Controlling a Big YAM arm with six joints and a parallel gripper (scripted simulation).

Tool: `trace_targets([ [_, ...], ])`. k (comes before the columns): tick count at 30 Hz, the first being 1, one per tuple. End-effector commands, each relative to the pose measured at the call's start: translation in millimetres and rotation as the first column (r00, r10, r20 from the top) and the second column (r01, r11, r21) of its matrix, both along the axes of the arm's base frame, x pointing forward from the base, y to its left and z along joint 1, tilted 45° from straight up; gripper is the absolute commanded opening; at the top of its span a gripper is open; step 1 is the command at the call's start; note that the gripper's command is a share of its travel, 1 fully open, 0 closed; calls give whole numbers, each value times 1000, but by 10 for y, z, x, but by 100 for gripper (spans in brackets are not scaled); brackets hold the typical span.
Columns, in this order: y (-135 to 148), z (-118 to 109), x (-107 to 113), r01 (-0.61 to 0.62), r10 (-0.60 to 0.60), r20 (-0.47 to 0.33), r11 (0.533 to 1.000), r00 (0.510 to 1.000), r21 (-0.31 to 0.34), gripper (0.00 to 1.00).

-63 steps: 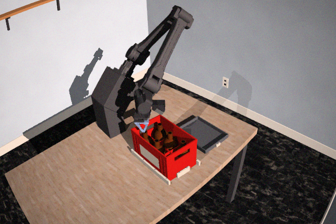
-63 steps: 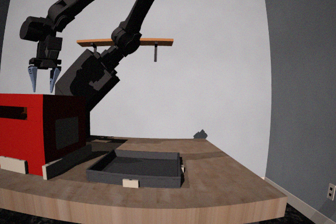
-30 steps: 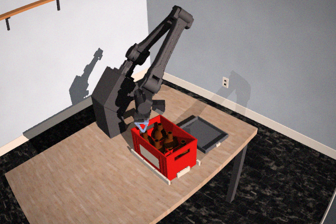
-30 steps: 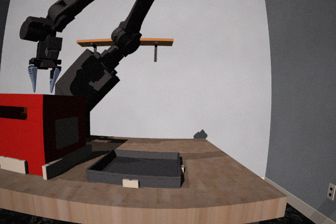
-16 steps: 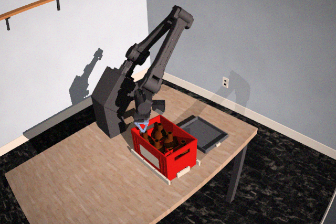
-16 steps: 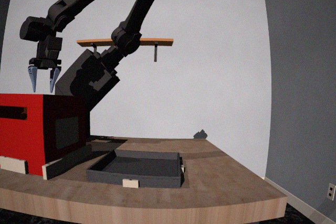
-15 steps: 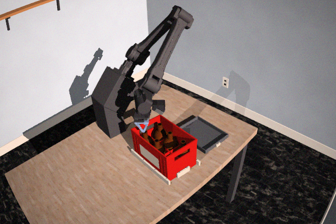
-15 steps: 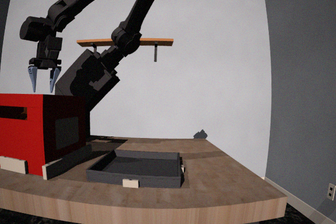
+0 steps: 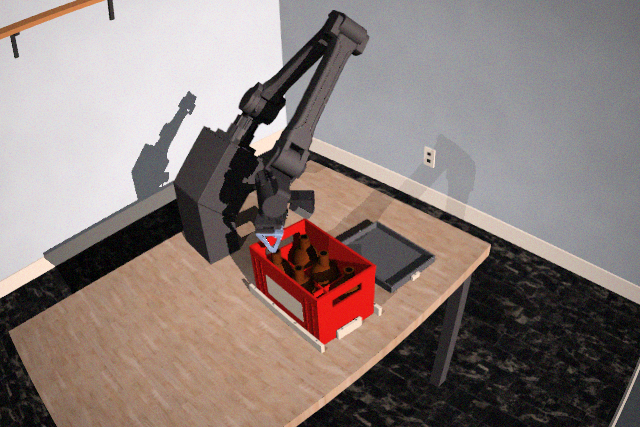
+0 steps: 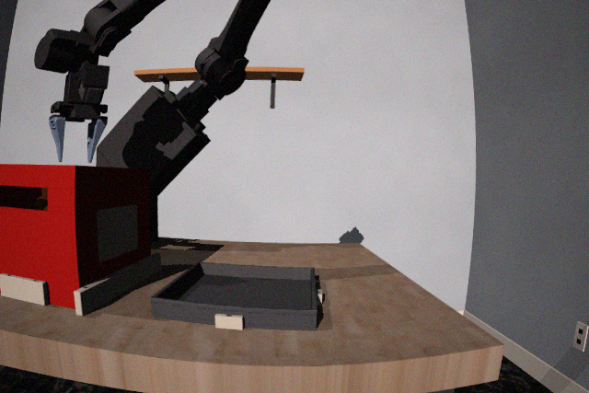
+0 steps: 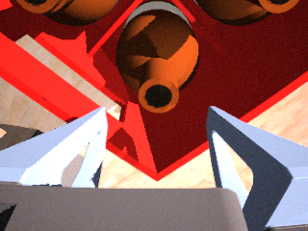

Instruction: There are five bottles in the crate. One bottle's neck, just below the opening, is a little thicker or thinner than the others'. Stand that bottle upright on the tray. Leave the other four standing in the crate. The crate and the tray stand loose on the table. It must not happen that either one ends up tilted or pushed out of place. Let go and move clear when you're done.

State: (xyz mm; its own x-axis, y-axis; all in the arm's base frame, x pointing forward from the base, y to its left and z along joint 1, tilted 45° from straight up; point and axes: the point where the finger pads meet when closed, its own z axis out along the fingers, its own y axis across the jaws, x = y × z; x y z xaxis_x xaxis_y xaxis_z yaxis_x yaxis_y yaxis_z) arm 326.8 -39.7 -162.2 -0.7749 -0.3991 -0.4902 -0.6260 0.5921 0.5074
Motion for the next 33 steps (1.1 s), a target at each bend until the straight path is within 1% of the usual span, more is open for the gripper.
trace_targets([
  [1, -106, -79, 90, 10, -10, 22, 1000, 1000, -10, 61],
  [13, -113, -78, 111, 9, -9, 23, 1000, 1000, -11, 61],
  [16, -106, -79, 101, 9, -9, 20, 1000, 1000, -9, 61],
  [17, -76, -80, 46, 9, -9, 10, 1000, 1000, -4, 61],
  [21, -90, -79, 77, 9, -9, 13, 1000, 1000, -6, 61],
  [33, -90, -79, 80, 9, -9, 13, 1000, 1000, -6, 61],
])
